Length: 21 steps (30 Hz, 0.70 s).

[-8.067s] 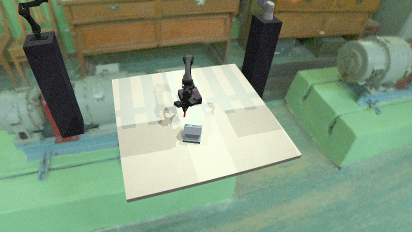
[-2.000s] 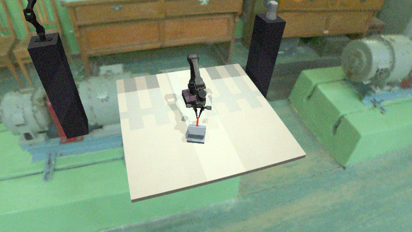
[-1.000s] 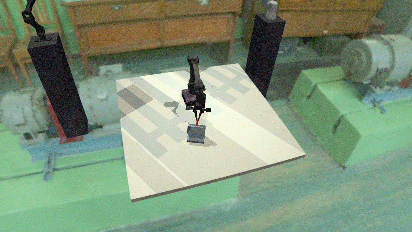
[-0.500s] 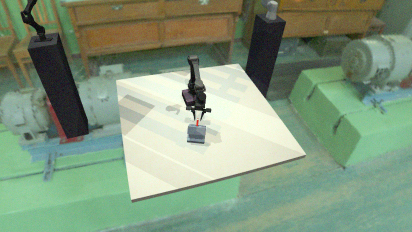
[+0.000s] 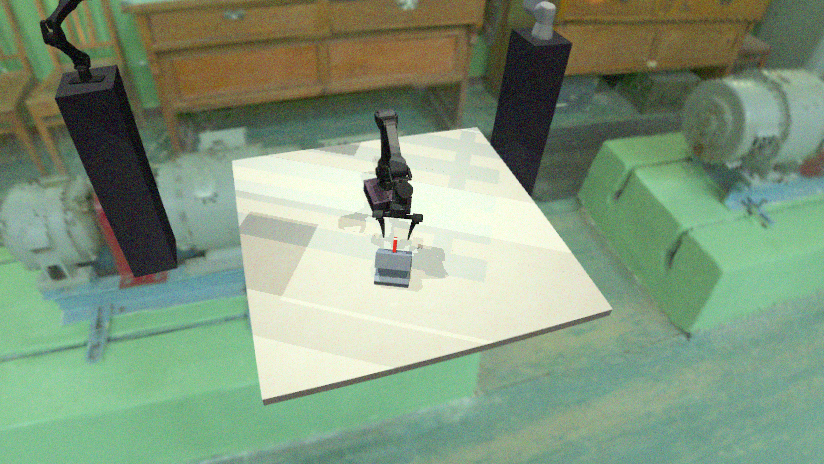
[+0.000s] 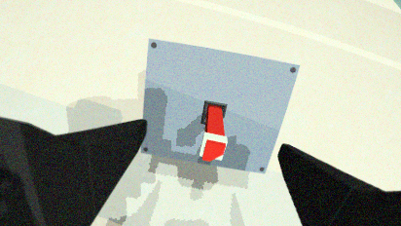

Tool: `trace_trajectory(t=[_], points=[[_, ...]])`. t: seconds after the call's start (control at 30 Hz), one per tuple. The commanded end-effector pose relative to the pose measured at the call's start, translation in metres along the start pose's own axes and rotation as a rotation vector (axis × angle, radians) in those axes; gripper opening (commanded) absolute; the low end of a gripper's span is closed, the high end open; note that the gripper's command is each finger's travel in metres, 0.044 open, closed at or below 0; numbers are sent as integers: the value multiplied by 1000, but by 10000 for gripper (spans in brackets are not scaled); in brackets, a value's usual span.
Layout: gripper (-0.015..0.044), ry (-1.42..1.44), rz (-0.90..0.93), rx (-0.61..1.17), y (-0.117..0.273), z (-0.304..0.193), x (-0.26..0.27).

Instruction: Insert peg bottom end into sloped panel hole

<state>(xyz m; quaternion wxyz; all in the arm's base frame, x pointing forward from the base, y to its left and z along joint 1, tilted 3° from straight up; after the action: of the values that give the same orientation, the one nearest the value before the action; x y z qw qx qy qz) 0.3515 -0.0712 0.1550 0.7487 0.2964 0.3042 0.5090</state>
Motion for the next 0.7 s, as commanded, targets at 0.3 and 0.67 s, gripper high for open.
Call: trace_trajectory(t=[0.3, 0.67], points=[[440, -3, -1, -7, 22, 4, 0], [440, -2, 1, -6, 39, 3, 1]])
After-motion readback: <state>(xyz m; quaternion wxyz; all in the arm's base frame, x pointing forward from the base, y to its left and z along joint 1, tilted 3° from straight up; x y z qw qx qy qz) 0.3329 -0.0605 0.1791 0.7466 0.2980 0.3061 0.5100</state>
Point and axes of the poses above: the point midway between the two fingers, 35 mm back from their tips, its own y axis back along the fingers, its own x axis across the jaws, z = x × y, the point moved 5 cm from there along y, back along the fingers, and after that the axes turned 11 degrees about y, right-handed, at the moved point
